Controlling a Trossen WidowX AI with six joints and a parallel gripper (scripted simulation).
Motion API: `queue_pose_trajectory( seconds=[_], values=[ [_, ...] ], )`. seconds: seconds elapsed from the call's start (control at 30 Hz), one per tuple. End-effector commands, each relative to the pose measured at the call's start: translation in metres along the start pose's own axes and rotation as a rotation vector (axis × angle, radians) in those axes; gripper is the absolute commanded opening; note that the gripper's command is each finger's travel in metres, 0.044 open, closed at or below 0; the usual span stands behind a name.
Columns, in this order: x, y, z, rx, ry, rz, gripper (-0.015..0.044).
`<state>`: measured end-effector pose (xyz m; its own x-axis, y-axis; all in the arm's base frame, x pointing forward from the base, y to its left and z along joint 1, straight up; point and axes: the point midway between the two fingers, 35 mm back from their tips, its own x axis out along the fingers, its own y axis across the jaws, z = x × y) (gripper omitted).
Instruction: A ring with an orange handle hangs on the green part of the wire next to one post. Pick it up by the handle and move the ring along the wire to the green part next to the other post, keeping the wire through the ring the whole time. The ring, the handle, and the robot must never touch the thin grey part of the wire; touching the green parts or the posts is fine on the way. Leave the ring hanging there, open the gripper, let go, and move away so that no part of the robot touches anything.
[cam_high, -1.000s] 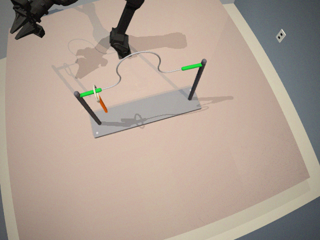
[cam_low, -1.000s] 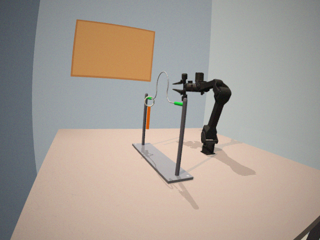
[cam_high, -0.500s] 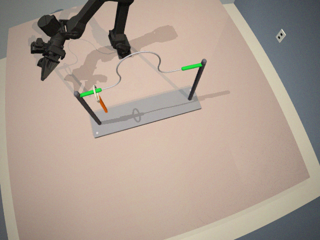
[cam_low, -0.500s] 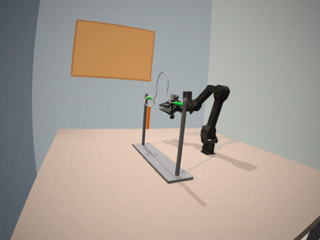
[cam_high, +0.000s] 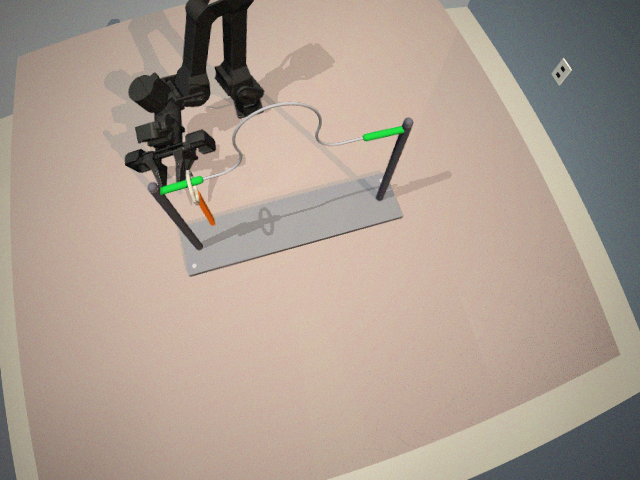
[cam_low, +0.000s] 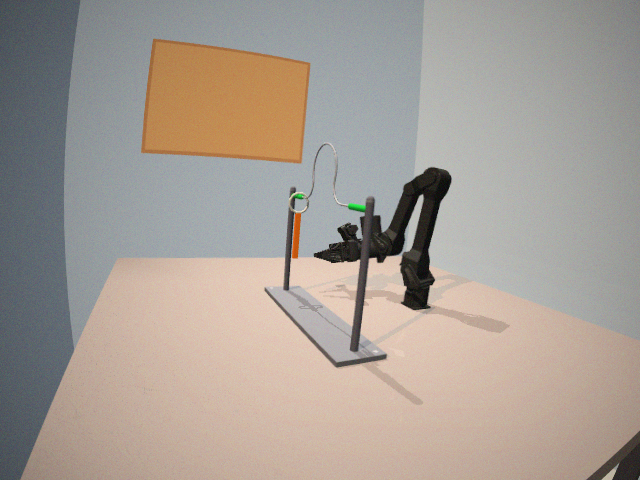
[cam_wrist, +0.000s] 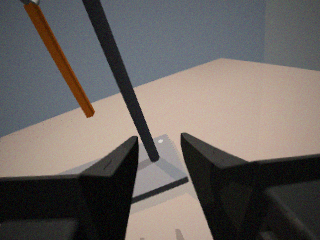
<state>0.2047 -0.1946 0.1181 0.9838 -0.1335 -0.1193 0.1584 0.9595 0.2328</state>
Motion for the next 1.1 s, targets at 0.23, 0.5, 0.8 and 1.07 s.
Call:
queue_pose_trajectory(
  seconds=[0.23,0.5,0.8,1.07],
  values=[
    [-0.005,0.058,-0.043,-0.239,0.031,0.144,0.016],
    [0.013,0.061,-0.025,-0.256,-0.009,0.137,0.016],
    [0.036,0.075,0.006,-0.253,-0.112,0.142,0.016],
    [0.044,0.075,0.007,-0.253,-0.113,0.143,0.016]
  ],
)
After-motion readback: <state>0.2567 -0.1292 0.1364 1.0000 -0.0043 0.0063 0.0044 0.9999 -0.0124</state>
